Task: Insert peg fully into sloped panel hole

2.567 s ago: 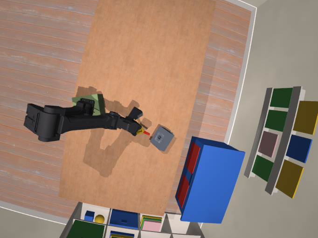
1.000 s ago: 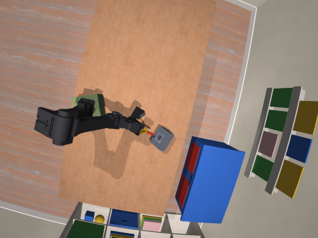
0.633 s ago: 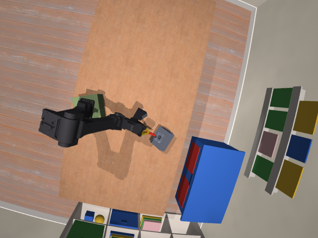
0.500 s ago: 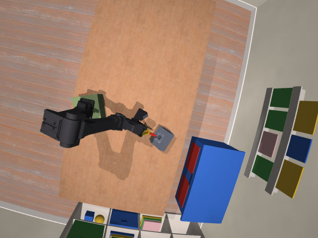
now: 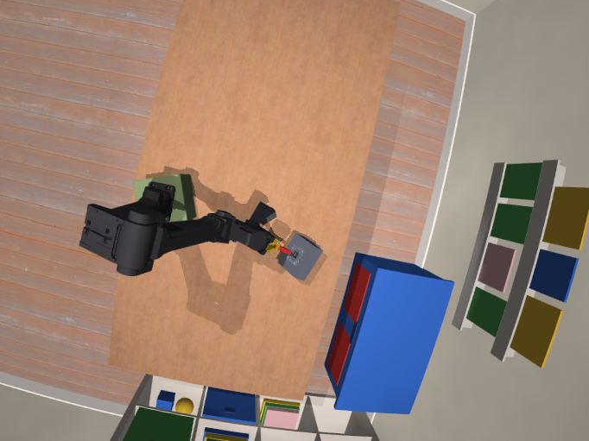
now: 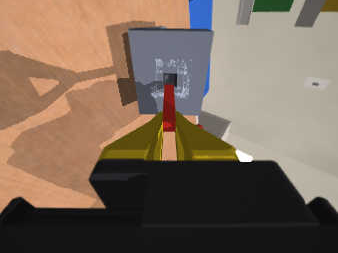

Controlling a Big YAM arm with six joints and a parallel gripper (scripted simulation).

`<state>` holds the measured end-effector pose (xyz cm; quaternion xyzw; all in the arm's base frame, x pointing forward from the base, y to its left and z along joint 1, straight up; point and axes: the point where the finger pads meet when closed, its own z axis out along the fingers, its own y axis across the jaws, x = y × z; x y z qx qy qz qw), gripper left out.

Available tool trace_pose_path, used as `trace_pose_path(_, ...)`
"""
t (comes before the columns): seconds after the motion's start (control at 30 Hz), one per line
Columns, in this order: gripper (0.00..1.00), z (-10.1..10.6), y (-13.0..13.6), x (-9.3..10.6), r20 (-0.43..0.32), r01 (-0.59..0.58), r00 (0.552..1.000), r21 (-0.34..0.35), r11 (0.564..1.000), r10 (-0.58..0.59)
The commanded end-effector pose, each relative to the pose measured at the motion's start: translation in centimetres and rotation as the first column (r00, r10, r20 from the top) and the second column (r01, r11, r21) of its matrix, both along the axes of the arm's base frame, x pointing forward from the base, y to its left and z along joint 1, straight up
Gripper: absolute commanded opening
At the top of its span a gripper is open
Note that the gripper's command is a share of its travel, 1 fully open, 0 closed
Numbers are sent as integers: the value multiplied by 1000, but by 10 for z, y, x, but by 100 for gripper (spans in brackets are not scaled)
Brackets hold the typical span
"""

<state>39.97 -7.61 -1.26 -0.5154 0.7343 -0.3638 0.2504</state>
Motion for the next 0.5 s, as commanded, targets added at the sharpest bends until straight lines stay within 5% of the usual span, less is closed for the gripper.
trace_pose_path(0.0, 0, 10, -7, 19, 44, 4, 999, -7, 1000, -4)
trace_pose_path(0.47, 0, 4, -10, 26, 44, 4, 999, -7, 1000, -4)
